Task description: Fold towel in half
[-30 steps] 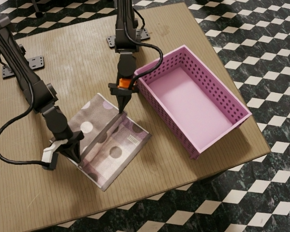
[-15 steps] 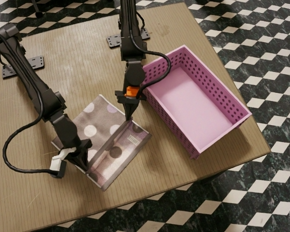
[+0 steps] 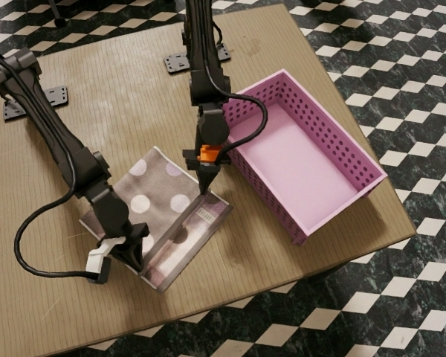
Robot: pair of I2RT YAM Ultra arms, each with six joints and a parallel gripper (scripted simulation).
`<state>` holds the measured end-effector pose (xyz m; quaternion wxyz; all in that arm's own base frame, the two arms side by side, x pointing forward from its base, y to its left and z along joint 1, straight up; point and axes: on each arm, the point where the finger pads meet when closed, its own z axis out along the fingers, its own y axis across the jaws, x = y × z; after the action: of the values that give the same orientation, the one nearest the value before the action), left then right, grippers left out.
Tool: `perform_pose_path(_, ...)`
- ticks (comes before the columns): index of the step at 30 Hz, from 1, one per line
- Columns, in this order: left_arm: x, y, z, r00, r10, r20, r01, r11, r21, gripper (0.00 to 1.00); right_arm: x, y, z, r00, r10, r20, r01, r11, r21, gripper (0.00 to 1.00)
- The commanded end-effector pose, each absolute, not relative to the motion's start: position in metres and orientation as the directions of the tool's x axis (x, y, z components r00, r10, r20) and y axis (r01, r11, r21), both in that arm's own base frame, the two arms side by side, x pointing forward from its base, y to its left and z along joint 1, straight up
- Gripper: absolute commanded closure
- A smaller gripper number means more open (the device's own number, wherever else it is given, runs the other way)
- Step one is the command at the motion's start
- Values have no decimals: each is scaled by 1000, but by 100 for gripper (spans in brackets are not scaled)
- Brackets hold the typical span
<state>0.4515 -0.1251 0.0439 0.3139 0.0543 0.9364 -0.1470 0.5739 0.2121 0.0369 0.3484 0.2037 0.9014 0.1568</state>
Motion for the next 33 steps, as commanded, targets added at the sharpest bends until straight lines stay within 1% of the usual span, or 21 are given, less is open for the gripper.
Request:
perform_pose_path(1,461,-114,45,-799,-14,-601,153,962,-226,100,589,219,55,-641,478,-600,230,866,444,100)
perform_pose_path(4,463,-113,45,-798,-6,-603,160,962,-221,100,588,221,57,-649,473,-595,232,869,438,100)
perform_pose_path(5,477,-105,44,-800,-12,-600,163,958,-237,100,601,235,46,-664,459,-590,224,875,429,100)
perform_pose_path(8,478,-103,44,-799,-12,-601,158,960,-230,100,601,235,46,-664,459,-590,224,875,429,100)
perform_pose_path(9,488,-96,43,-799,-12,-601,163,958,-236,81,611,243,44,-662,478,-577,242,865,439,96)
perform_pose_path(12,488,-96,43,-799,-12,-601,163,958,-236,81,614,236,44,-657,484,-578,251,864,438,96)
perform_pose_path(13,497,-89,43,-799,-12,-601,163,958,-236,30,620,251,45,-658,479,-581,239,864,442,70)
perform_pose_path(16,494,-92,46,-794,-12,-608,164,958,-234,30,620,251,45,-660,474,-583,235,867,439,70)
perform_pose_path(17,507,-82,43,-799,-12,-601,163,958,-236,22,620,256,45,-662,464,-589,227,873,432,40)
perform_pose_path(19,507,-82,43,-799,-12,-601,163,958,-236,22,620,256,45,-662,464,-589,227,873,432,40)
perform_pose_path(20,507,-82,43,-799,-12,-601,163,958,-236,22,622,257,69,-643,473,-603,212,866,453,40)
perform_pose_path(22,507,-82,43,-799,-12,-601,163,958,-236,22,624,253,69,-640,476,-603,217,865,453,40)
perform_pose_path(23,507,-82,47,-795,-12,-607,165,958,-236,22,625,250,70,-637,480,-603,222,864,453,17)
perform_pose_path(26,504,-85,46,-794,-12,-608,164,958,-233,22,626,249,70,-636,481,-603,224,863,453,17)
perform_pose_path(27,509,-82,68,-777,-13,-630,171,958,-230,22,626,249,76,-636,481,-603,224,863,453,16)
perform_pose_path(30,509,-81,68,-776,-13,-630,169,959,-228,22,626,249,76,-636,481,-603,224,863,453,16)
perform_pose_path(31,508,-83,84,-776,-11,-631,166,961,-221,22,624,248,93,-643,475,-601,222,866,448,16)
perform_pose_path(33,508,-83,84,-776,-11,-631,166,961,-221,22,624,248,93,-643,475,-601,222,866,448,16)
